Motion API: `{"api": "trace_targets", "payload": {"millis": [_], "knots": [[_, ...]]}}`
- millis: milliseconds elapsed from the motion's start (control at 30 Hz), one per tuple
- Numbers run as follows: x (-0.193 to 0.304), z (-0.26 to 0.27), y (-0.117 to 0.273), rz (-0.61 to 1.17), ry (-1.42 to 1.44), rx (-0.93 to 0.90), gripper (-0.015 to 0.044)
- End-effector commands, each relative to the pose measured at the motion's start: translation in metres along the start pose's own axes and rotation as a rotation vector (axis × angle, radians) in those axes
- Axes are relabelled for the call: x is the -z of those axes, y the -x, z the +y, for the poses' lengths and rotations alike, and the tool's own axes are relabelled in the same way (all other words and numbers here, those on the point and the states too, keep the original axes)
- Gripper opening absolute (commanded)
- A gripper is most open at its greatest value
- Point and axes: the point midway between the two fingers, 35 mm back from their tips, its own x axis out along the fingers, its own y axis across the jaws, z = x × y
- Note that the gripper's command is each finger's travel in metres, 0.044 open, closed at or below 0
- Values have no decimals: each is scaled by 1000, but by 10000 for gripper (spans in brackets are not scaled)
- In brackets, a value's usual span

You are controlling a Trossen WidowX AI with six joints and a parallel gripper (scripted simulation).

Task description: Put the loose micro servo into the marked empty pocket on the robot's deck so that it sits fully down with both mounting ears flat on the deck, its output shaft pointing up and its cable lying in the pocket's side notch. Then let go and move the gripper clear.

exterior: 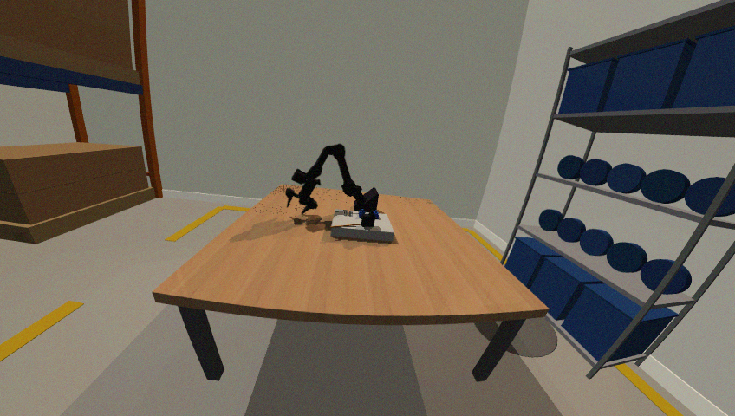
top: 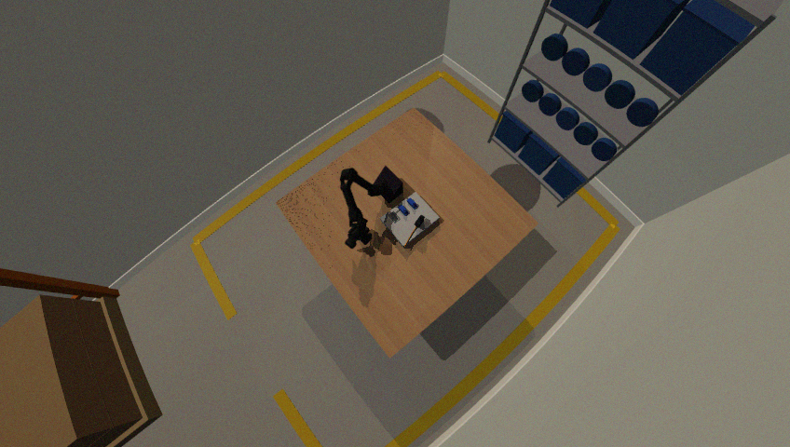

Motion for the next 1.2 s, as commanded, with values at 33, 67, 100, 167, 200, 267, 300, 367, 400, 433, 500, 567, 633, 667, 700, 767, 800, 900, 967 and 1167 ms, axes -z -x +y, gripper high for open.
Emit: {"api": "trace_targets", "payload": {"millis": [33, 67, 100, 167, 200, 267, 300, 367, 400, 433, 500, 567, 633, 667, 700, 767, 800, 900, 967, 1167], "knots": [[-38, 6, 6, -91, 77, -56, 440], [-47, 8, 8, -113, 100, -70, 440], [-55, 11, 10, -131, 125, -85, 440], [-73, 15, 15, -170, 161, -109, 440], [-81, 18, 18, -187, 183, -121, 440], [-97, 24, 24, -221, 230, -147, 440], [-105, 27, 28, -237, 257, -160, 440], [-121, 33, 36, -273, 309, -181, 440], [-129, 36, 40, -288, 337, -194, 440], [-136, 40, 44, -303, 366, -206, 440], [-151, 48, 54, -331, 422, -230, 440], [-164, 56, 64, -357, 483, -251, 440], [-177, 65, 75, -382, 542, -269, 440], [-183, 69, 81, -394, 565, -280, 440], [-188, 74, 86, -404, 597, -289, 440], [-199, 83, 99, -425, 655, -306, 440], [-204, 88, 105, -434, 687, -313, 440], [-218, 103, 124, -456, 781, -332, 440], [-225, 112, 137, -470, 838, -341, 440], [-242, 141, 176, -493, 1029, -356, 440]]}}
